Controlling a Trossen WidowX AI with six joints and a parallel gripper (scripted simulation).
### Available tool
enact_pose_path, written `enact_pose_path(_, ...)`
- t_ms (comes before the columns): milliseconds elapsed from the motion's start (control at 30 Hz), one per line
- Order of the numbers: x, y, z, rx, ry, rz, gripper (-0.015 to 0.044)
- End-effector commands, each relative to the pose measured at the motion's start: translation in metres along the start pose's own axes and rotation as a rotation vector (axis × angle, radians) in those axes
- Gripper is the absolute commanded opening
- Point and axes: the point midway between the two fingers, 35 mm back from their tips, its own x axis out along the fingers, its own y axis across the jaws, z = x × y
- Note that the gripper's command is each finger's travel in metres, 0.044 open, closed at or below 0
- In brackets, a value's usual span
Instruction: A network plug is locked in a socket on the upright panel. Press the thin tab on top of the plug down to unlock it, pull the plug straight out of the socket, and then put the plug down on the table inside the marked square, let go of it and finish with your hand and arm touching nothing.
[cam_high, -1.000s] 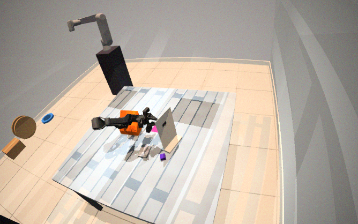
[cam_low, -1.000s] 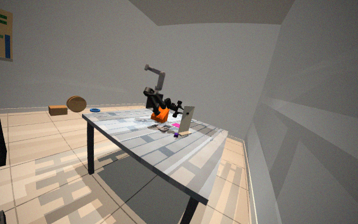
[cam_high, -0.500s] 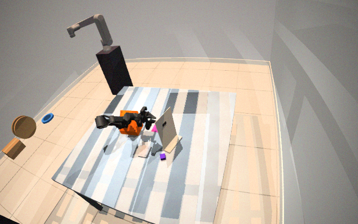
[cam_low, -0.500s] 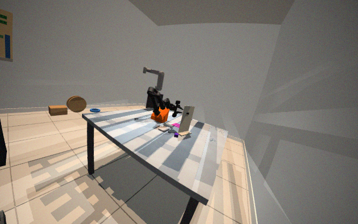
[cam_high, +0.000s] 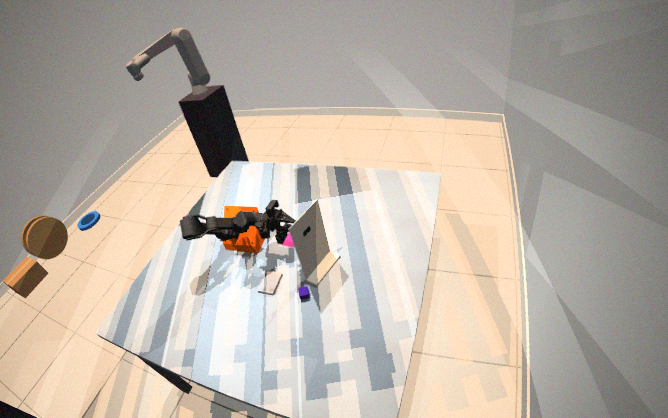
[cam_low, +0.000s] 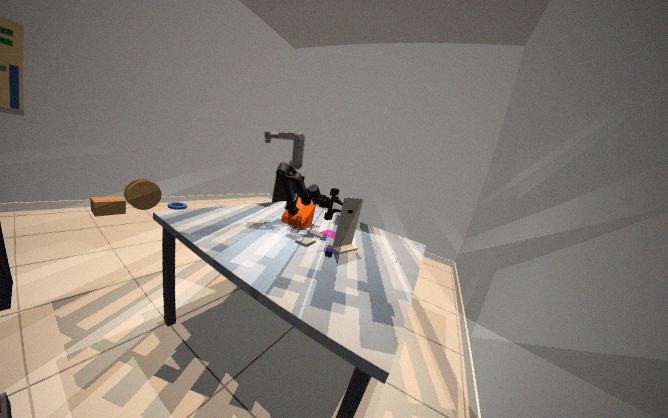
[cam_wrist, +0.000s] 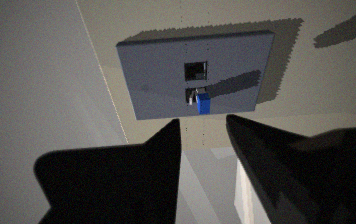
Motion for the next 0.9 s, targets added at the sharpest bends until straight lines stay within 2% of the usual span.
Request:
enact_pose_path(0,0.007,-0.001,-0.001,0.004,0.006,0.0,0.0156)
enact_pose_path(600,0.032,-0.003,0.007,0.011,-0.006,0.017,0.0156)
enact_pose_path(700,0.032,-0.003,0.007,0.011,-0.006,0.017,0.0077)
enact_pose_path(867,0.032,-0.003,0.007,0.011,-0.006,0.017,0.0044)
